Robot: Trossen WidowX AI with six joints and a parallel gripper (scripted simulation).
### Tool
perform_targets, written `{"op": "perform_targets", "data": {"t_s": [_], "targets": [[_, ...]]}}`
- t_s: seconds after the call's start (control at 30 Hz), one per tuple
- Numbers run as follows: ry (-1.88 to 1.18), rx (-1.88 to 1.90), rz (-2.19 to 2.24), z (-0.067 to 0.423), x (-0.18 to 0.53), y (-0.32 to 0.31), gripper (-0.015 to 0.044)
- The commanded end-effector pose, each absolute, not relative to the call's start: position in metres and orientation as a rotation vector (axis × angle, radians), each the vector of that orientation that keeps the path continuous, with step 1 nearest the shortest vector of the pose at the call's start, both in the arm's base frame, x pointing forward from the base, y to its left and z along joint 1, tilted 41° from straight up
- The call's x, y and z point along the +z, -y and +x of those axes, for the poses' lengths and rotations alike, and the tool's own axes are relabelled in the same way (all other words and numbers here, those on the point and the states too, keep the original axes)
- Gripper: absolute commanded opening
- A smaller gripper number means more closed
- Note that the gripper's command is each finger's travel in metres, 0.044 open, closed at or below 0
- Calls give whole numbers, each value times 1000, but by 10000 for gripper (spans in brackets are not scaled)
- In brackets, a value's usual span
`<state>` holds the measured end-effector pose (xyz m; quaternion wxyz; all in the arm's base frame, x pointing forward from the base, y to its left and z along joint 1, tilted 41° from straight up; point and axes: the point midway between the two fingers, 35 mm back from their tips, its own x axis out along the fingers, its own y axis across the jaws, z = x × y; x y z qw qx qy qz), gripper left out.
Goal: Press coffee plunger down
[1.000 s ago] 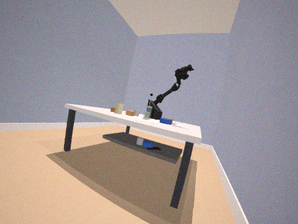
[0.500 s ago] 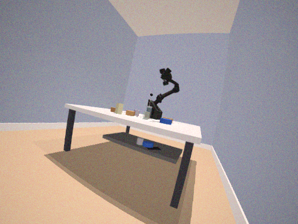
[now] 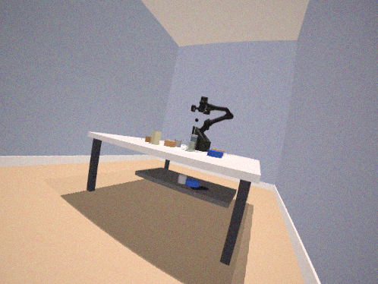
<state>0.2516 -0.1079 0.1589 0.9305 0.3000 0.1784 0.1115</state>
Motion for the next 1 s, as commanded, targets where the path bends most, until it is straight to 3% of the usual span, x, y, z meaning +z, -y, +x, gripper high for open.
{"op": "perform_targets", "data": {"t_s": [0.0,0.97], "targets": [[-380,219,663,251,137,92,440],[-370,229,662,281,110,61,440]]}}
